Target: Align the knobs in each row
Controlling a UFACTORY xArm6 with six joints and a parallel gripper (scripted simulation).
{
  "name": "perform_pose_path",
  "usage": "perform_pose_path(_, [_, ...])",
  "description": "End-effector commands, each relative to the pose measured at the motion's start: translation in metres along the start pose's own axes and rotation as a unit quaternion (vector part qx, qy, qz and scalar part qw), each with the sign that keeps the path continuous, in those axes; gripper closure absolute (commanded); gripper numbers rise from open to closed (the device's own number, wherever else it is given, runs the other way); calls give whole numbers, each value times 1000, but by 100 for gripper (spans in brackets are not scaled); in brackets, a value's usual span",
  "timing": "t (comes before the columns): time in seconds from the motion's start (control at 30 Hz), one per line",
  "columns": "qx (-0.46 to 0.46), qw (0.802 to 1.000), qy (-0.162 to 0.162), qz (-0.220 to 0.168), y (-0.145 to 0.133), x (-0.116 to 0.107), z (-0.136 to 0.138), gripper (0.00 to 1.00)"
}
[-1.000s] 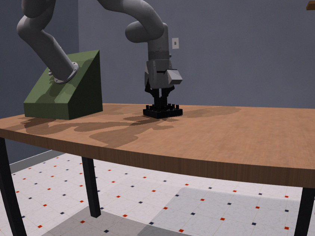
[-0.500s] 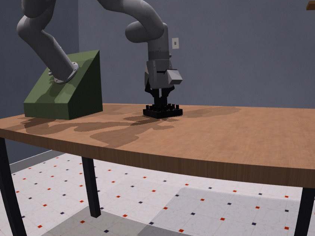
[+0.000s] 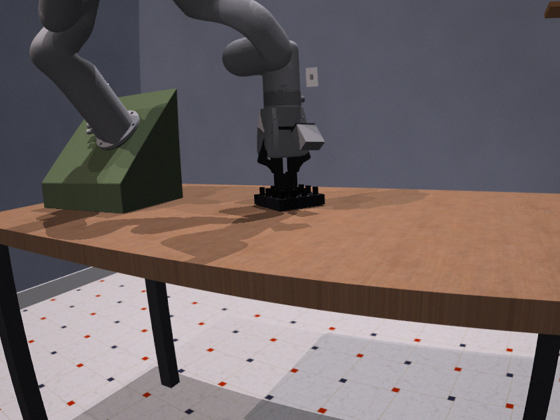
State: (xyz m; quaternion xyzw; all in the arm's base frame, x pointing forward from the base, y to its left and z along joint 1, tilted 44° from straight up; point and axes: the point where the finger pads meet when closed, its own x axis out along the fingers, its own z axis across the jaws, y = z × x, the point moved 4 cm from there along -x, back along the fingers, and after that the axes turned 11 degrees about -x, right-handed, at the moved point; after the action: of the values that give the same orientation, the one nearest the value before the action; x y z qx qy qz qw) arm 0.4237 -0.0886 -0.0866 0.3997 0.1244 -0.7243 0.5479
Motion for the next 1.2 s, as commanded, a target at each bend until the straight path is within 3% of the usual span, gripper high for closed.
perform_pose_path(0.0, [0,1000,1,1,1,-1,-1,81])
perform_pose_path(0.13, [0,1000,1,1,1,-1,-1,81])
perform_pose_path(0.17, [0,1000,1,1,1,-1,-1,92])
perform_pose_path(1.17, [0,1000,1,1,1,-1,-1,92])
